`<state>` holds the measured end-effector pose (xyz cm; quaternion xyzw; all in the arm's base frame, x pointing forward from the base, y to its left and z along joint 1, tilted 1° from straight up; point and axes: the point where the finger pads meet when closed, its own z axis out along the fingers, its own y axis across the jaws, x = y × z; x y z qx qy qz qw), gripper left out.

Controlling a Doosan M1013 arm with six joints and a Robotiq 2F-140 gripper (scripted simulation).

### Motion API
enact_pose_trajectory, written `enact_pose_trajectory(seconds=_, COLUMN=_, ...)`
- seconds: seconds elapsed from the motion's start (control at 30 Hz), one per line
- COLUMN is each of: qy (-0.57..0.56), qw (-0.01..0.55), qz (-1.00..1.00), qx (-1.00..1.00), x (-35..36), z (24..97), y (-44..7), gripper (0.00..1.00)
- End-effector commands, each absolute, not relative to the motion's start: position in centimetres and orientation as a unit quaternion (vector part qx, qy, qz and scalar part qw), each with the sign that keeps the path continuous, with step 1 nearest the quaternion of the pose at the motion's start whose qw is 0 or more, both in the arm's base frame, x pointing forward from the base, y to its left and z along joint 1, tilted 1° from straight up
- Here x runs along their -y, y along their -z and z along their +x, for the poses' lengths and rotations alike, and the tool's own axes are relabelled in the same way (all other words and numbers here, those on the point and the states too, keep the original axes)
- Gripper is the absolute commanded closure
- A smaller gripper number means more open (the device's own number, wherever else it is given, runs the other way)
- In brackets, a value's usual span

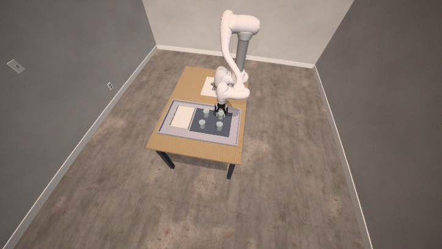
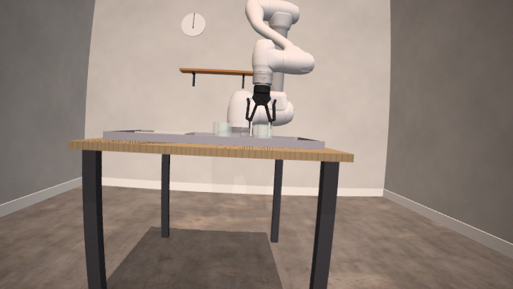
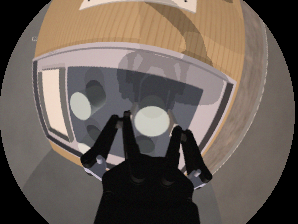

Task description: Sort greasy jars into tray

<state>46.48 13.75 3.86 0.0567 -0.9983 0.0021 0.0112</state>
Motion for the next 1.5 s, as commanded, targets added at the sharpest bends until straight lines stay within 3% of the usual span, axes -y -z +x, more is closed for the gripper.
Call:
enact_pose_trajectory(seconds=0.0, qy=-0.002, qw=0.011, qz=0.057, qx=0.998, x=-13.75, z=46.48, y=-3.86, gripper=0.51)
enact_pose_trajectory(seconds=1.47, qy=-0.002, qw=0.011, qz=0.057, qx=0.998, x=-13.75, z=46.48, y=-3.86, gripper=0.6)
